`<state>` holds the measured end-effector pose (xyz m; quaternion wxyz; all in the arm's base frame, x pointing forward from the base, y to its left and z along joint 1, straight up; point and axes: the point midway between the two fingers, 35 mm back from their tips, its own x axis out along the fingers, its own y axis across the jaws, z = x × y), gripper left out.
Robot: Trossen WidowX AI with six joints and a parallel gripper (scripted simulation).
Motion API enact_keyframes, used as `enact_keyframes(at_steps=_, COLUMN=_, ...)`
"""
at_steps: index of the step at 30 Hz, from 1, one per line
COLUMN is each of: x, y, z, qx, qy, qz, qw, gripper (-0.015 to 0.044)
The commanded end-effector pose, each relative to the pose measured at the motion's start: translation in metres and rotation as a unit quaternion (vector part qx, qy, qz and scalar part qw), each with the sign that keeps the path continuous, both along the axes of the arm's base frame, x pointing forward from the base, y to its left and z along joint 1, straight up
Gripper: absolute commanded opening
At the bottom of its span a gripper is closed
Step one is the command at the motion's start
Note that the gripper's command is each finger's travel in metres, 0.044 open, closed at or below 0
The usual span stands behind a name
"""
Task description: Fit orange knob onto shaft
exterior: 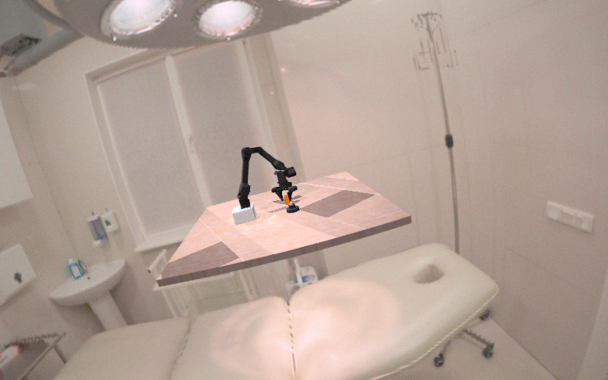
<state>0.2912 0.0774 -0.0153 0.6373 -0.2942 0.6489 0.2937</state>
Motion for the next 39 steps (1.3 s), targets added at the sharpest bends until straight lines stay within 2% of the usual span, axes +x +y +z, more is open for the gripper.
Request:
enact_keyframes(at_steps=1, x=0.006, y=0.002, z=0.055, qx=0.006, qy=-0.02, qz=0.001, qw=1.0, gripper=0.0398)
enact_keyframes(at_steps=3, x=0.005, y=0.001, z=0.065, qx=0.006, qy=-0.02, qz=0.001, qw=1.0, gripper=0.044)
enact_keyframes(at_steps=11, x=0.004, y=0.001, z=0.064, qx=0.006, qy=-0.02, qz=0.001, qw=1.0, gripper=0.044)
enact_keyframes(at_steps=39, x=0.007, y=0.001, z=0.017, qx=0.006, qy=-0.02, qz=0.001, qw=1.0, gripper=0.044)
